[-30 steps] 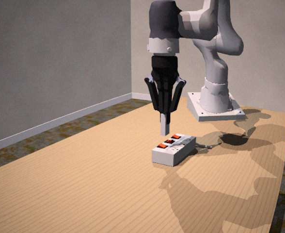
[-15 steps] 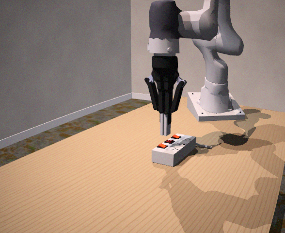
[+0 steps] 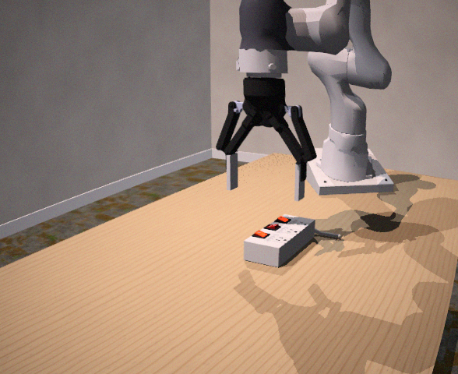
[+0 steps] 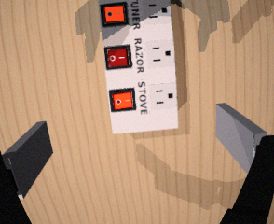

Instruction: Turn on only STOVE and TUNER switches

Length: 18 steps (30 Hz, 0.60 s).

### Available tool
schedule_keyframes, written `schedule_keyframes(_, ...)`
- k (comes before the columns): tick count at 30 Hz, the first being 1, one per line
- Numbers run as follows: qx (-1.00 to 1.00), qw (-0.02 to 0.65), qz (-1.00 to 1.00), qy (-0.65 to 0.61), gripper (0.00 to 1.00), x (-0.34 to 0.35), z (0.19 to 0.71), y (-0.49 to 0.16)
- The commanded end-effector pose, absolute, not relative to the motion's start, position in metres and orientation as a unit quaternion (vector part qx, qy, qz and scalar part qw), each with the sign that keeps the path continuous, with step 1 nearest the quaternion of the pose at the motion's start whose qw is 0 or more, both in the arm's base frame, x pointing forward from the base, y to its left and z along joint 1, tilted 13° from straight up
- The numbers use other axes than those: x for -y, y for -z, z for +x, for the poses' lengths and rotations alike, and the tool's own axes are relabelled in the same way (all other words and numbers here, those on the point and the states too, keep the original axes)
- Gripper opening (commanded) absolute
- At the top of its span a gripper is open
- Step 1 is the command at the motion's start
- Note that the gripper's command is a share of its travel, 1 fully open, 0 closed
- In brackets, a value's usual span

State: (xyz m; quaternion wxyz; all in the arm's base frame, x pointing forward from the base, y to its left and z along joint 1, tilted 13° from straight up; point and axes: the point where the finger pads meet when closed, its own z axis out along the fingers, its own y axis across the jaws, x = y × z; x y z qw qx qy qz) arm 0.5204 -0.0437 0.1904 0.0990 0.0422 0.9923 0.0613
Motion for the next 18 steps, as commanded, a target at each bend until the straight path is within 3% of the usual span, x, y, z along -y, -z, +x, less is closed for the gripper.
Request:
schedule_keyframes(1, -0.993, 0.093, 0.048, -0.062, 1.00, 0.046, 0.514, -0.206)
schedule_keyframes(18, -0.993, 0.093, 0.048, -0.062, 1.00, 0.051, 0.505, -0.250)
